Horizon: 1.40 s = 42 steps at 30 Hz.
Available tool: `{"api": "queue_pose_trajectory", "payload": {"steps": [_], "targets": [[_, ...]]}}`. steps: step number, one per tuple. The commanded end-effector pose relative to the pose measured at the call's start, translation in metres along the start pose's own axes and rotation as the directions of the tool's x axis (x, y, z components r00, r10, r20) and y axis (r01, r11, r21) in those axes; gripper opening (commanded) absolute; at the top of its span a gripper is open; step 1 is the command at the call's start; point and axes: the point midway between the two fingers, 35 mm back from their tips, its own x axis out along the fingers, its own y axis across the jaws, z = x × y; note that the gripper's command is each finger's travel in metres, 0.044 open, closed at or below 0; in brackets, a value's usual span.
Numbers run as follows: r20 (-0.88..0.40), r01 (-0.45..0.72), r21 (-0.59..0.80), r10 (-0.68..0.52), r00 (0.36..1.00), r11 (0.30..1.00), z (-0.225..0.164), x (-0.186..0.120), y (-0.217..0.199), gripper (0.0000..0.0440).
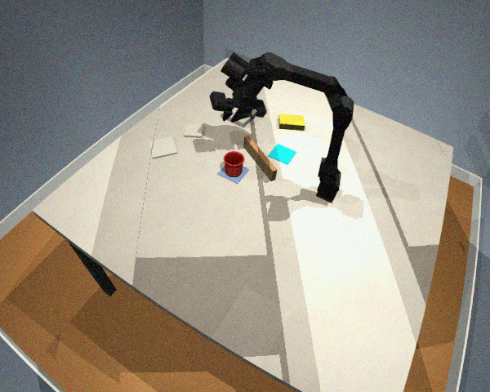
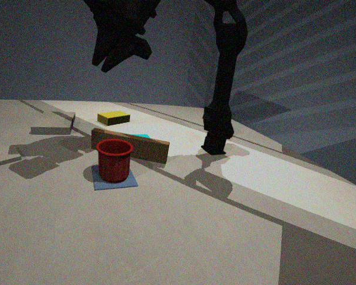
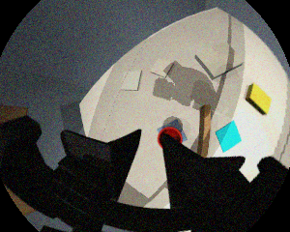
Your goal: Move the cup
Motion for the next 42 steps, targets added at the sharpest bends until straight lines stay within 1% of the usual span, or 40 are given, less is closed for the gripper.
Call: {"api": "queue_pose_trajectory", "payload": {"steps": [1,11,22,32,42], "targets": [[-0.029,0.060,0.017,-0.060,0.998,0.998,-0.003,0.008,-0.006,0.0143],[-0.114,0.205,0.020,-0.202,0.973,0.978,-0.014,0.030,-0.023,0.0150],[-0.189,0.357,0.002,-0.350,0.918,0.934,-0.027,0.054,-0.044,0.0162],[-0.221,0.445,-0.009,-0.435,0.873,0.896,-0.038,0.078,-0.060,0.0173],[-0.239,0.500,-0.024,-0.490,0.838,0.866,-0.049,0.104,-0.074,0.0186]]}}
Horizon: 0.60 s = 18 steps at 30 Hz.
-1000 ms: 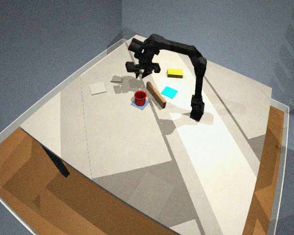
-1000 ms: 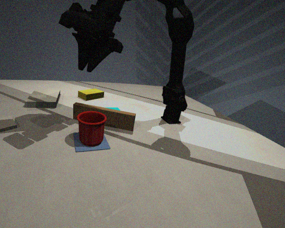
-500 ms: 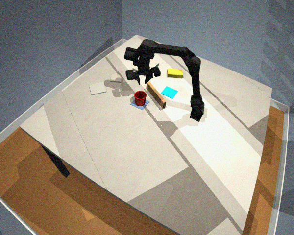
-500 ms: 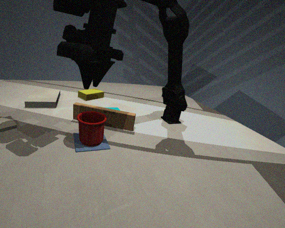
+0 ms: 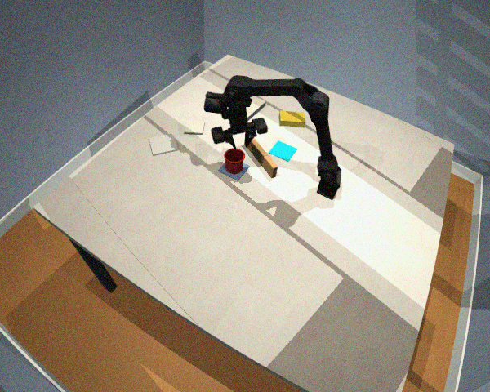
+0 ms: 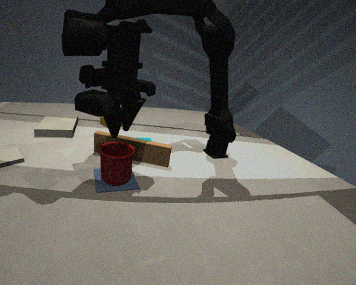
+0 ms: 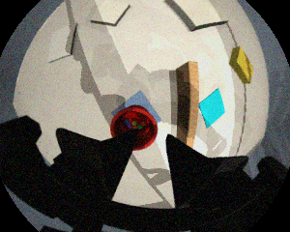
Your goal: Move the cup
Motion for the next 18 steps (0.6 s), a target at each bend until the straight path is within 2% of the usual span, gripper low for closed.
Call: {"api": "queue_pose_trajectory", "payload": {"steps": [1,18], "targets": [[-0.006,0.034,0.000,-0.034,0.999,0.999,-0.001,0.016,-0.001,0.0187],[-0.037,0.088,-0.084,-0.091,0.995,0.993,-0.007,0.078,-0.001,0.0186]]}}
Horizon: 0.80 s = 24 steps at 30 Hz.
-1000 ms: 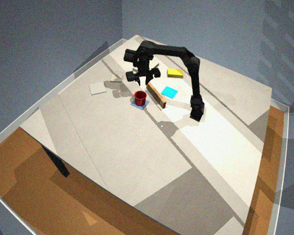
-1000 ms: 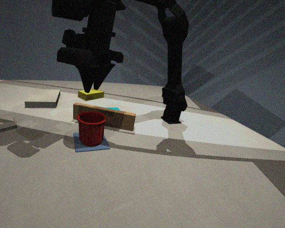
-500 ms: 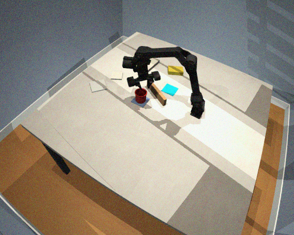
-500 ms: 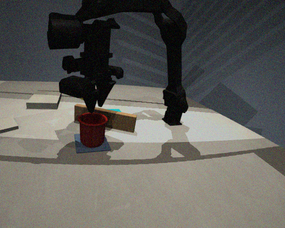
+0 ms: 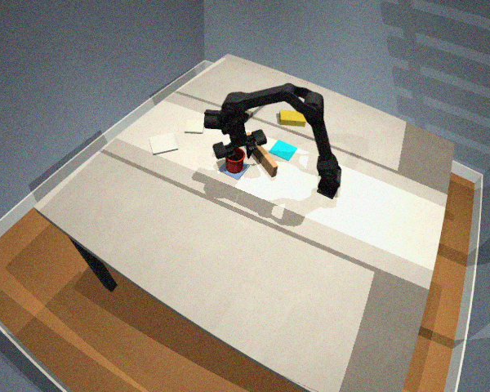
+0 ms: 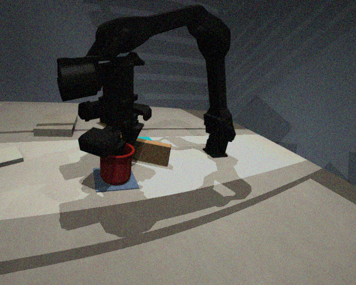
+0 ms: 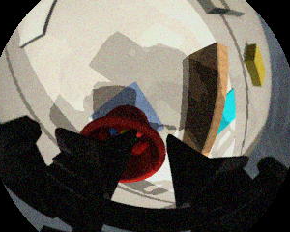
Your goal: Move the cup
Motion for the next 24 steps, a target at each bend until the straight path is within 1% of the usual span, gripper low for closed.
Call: {"api": "queue_pose_trajectory", "payload": {"steps": [1,6,8,24], "targets": [[-0.008,0.018,-0.037,-0.018,1.000,0.999,-0.002,0.018,0.000,0.0161],[-0.001,0.021,-0.077,-0.021,1.000,0.997,-0.001,0.027,-0.002,0.0040],[0.002,0.023,-0.089,-0.023,1.000,0.996,-0.001,0.028,-0.003,0.0000],[0.018,-0.003,-0.072,0.004,1.000,0.997,0.002,0.006,-0.011,0.0002]]}}
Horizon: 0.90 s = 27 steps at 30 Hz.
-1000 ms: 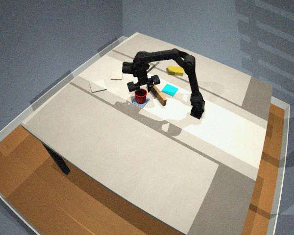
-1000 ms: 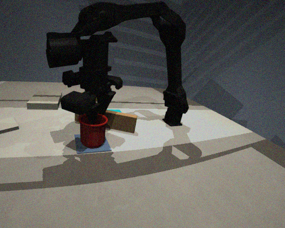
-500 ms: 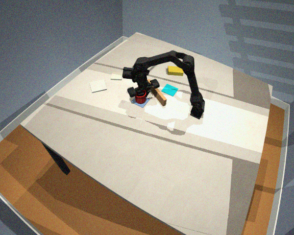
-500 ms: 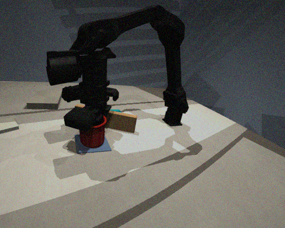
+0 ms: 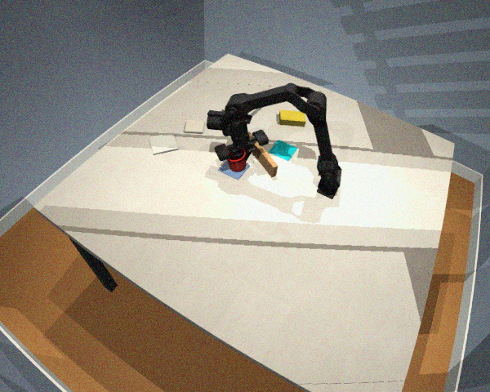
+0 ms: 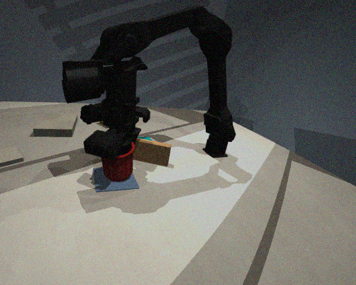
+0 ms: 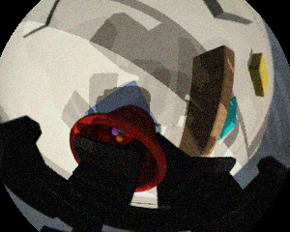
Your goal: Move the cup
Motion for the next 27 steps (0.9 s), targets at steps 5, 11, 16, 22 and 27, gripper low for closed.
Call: {"api": "queue_pose_trajectory", "payload": {"steps": [5,11,16,22,27], "targets": [[0.001,0.001,0.030,-0.001,1.000,1.000,0.000,-0.013,-0.011,0.0000],[0.004,-0.017,0.072,0.016,1.000,0.997,-0.001,-0.032,-0.021,0.0000],[0.011,-0.041,0.116,0.040,0.999,0.992,0.001,-0.049,-0.031,0.0000],[0.026,-0.071,0.171,0.068,0.997,0.983,0.005,-0.067,-0.043,0.0000],[0.044,-0.096,0.216,0.089,0.995,0.972,0.012,-0.078,-0.053,0.0000]]}}
